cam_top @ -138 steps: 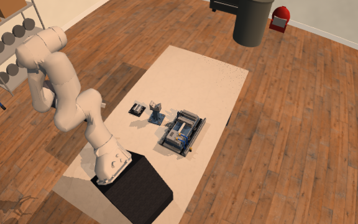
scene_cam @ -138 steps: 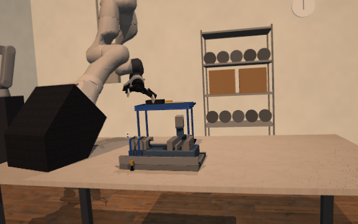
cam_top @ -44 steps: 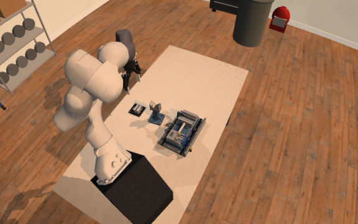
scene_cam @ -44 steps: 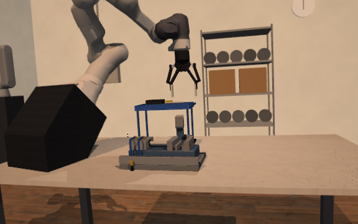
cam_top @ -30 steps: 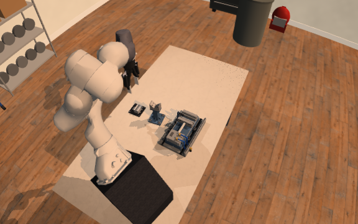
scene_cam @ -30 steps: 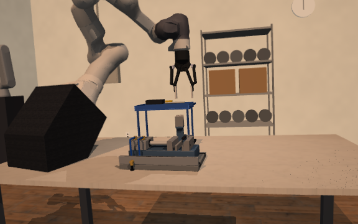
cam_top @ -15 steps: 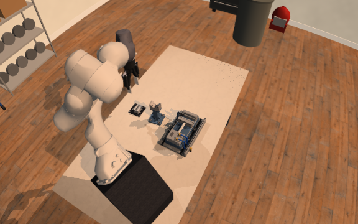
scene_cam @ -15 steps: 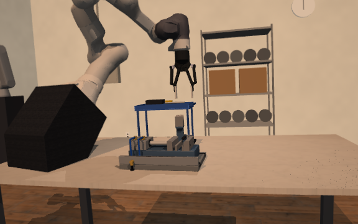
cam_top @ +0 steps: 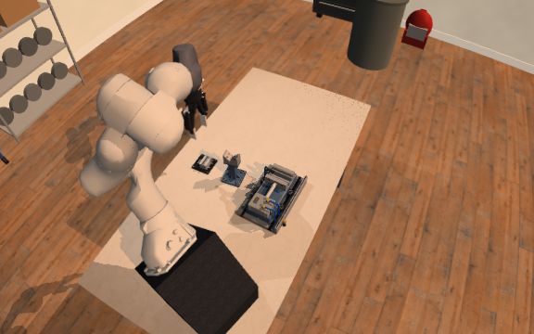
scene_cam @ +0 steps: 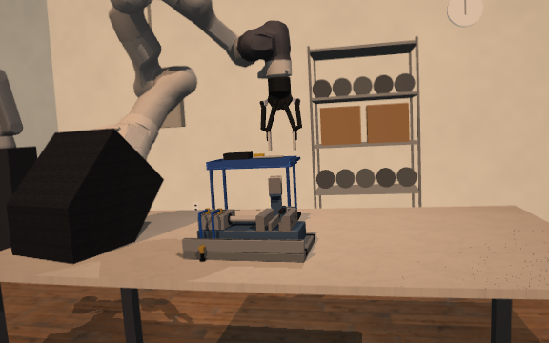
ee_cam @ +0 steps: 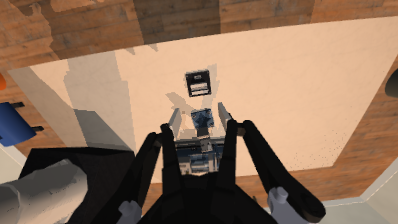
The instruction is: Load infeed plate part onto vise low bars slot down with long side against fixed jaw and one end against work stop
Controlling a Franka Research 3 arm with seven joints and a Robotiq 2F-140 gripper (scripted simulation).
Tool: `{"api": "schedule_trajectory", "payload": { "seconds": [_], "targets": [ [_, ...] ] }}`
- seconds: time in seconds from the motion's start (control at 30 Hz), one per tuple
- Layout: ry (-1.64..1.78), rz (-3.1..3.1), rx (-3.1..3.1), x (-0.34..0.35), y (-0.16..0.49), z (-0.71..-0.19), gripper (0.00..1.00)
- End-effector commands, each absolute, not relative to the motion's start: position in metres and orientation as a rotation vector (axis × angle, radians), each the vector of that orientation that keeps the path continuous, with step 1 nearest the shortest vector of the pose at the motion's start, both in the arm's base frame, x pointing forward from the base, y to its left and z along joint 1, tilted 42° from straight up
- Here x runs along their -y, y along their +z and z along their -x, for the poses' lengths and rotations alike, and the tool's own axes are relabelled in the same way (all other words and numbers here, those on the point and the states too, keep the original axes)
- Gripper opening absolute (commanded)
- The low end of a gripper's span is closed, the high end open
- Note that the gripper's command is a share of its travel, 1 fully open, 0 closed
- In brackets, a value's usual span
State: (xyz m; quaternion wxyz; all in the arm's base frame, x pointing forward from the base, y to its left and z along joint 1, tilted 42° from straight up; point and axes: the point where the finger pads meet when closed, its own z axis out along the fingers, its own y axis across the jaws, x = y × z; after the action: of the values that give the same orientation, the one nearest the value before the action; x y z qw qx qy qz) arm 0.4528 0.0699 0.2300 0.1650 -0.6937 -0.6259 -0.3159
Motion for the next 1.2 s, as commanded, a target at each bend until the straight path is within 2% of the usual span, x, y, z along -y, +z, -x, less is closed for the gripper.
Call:
{"api": "schedule_trajectory", "payload": {
  "seconds": [0.0,1.17],
  "targets": [
    [-0.905,1.975,1.79,-0.07,0.229,-0.455,0.51],
    [-0.905,1.975,1.79,-0.099,0.195,-0.466,0.51]
  ]
}}
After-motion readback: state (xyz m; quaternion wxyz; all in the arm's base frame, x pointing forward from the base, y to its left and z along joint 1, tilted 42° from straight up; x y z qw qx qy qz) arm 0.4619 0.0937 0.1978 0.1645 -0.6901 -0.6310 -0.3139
